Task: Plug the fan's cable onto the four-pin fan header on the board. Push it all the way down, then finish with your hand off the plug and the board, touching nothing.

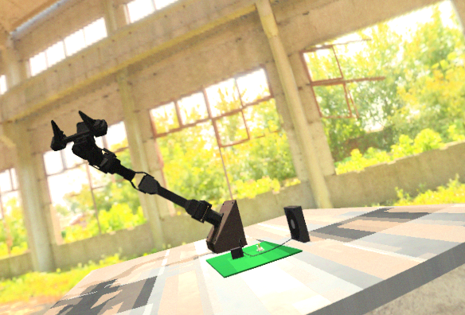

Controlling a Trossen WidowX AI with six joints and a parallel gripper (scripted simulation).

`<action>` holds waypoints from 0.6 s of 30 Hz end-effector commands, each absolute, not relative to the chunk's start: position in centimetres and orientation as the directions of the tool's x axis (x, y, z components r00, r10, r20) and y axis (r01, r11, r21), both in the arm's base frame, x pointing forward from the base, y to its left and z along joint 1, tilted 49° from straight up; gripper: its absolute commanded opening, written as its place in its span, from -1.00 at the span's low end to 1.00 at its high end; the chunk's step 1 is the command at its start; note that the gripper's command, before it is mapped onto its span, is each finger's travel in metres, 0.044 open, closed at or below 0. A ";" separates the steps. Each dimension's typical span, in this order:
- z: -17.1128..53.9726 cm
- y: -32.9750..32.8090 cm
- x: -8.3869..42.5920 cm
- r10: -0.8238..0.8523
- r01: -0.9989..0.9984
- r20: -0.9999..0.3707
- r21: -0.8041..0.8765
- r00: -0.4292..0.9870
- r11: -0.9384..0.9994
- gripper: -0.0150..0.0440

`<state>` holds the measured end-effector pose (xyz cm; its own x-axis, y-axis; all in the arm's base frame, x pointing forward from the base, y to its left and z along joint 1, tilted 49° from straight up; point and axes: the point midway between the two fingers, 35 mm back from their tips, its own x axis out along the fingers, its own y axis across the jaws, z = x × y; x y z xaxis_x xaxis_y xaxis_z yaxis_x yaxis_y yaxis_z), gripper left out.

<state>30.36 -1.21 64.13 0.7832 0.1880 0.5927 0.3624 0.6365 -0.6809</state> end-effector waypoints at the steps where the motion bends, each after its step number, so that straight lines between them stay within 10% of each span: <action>1: 59.9 -1.2 34.7 0.166 0.247 0.467 -0.699 0.869 0.671 1.00; 18: 36.3 -1.3 47.3 -0.046 -0.139 -0.287 -0.588 0.957 0.797 1.00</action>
